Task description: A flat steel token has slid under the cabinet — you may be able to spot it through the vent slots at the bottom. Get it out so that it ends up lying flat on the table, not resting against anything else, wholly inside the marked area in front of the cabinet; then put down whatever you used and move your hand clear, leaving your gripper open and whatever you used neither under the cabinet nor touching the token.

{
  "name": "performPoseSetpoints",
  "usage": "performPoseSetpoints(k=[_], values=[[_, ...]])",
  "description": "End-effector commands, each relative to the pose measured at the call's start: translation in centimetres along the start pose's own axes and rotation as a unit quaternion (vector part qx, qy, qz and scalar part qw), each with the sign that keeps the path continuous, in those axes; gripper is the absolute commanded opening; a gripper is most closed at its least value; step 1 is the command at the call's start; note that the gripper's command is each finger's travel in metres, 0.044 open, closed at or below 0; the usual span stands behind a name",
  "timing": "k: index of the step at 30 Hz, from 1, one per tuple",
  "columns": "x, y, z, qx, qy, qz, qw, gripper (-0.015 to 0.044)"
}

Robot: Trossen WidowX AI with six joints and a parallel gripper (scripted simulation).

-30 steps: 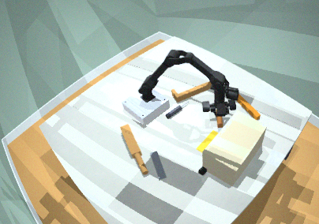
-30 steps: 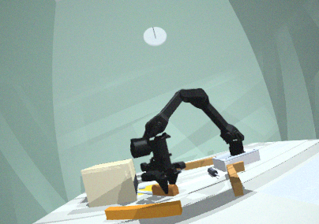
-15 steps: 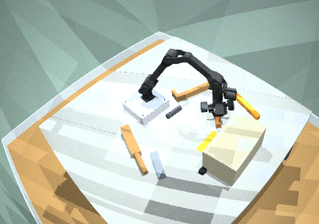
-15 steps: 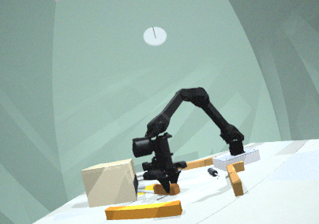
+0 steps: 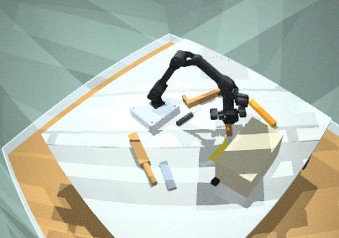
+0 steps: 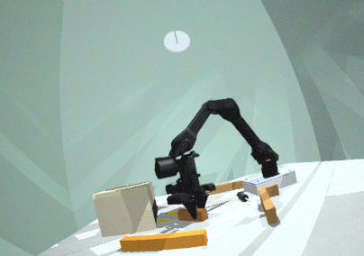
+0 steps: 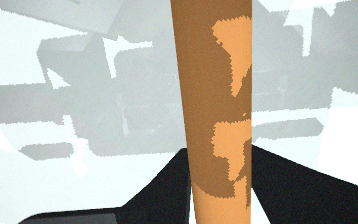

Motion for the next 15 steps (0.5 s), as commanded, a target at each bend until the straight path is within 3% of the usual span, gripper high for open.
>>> performPoseSetpoints(k=[1,15], values=[[0.1,0.0,-0.4,0.001,0.003,-0.001,1.0,0.0],[0.1,2.1,0.2,0.001,0.003,0.0,1.0,0.0]])
Point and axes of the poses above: the point midway between the two fingers, 35 mm back from their tips, its own x axis out along the fingers, its own z axis across the jaws, y = z × x, the point moved 8 cm from there along -x, back along the fingers, and after that the axes turned 10 degrees about -x, right-handed, at the moved point
